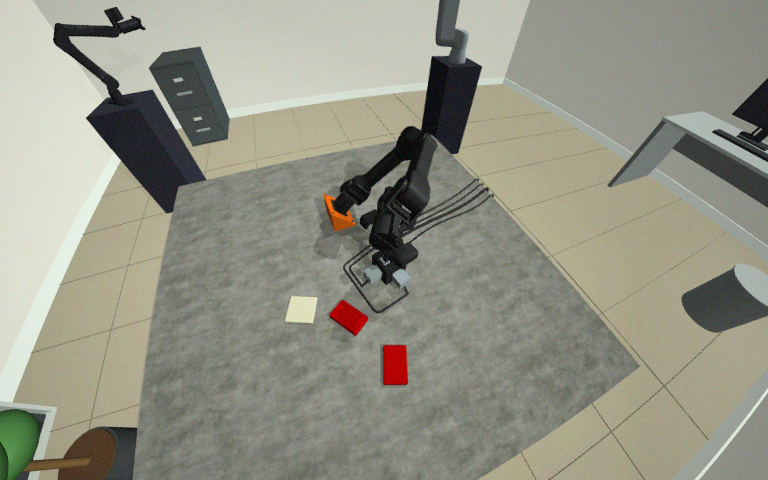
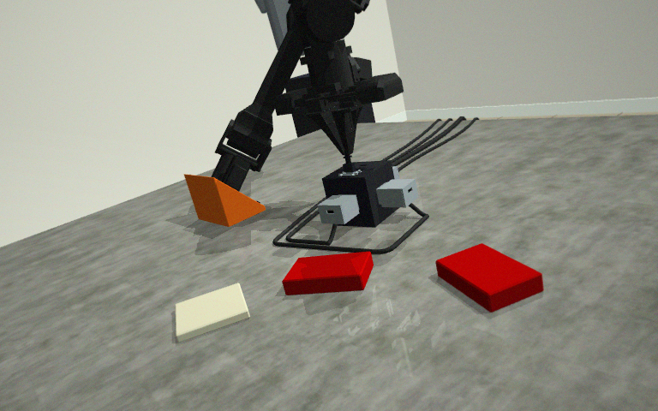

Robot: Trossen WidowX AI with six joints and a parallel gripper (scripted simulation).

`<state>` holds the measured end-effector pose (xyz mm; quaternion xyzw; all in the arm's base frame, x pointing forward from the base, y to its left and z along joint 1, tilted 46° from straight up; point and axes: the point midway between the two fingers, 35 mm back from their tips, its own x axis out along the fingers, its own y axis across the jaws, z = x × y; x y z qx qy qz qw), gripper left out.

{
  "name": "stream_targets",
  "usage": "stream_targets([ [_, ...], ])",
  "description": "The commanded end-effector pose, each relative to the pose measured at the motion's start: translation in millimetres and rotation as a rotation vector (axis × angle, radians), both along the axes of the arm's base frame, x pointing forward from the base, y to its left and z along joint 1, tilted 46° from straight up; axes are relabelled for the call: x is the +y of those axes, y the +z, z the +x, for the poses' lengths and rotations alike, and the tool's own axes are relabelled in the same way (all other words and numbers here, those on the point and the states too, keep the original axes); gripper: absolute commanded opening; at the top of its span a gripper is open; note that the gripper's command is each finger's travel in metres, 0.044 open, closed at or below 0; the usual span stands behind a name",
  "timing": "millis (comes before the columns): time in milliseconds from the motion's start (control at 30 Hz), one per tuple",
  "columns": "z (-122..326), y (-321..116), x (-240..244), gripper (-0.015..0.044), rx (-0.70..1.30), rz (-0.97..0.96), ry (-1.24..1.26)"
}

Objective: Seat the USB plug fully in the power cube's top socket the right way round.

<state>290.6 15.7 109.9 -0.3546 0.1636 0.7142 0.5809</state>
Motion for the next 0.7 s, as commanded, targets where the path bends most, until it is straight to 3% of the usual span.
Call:
stream_targets([
  [0,-0.4,-0.8,2.9,0.0000,0.005,0.006,0.001],
  [333,-0.4,-0.8,2.9,0.0000,0.005,0.006,0.001],
  [467,0.0,-0.1,0.0,0.0095,0.000,0.000,0.000],
  [667,0.0,-0.1,0.0,0.0095,0.000,0.000,0.000],
])
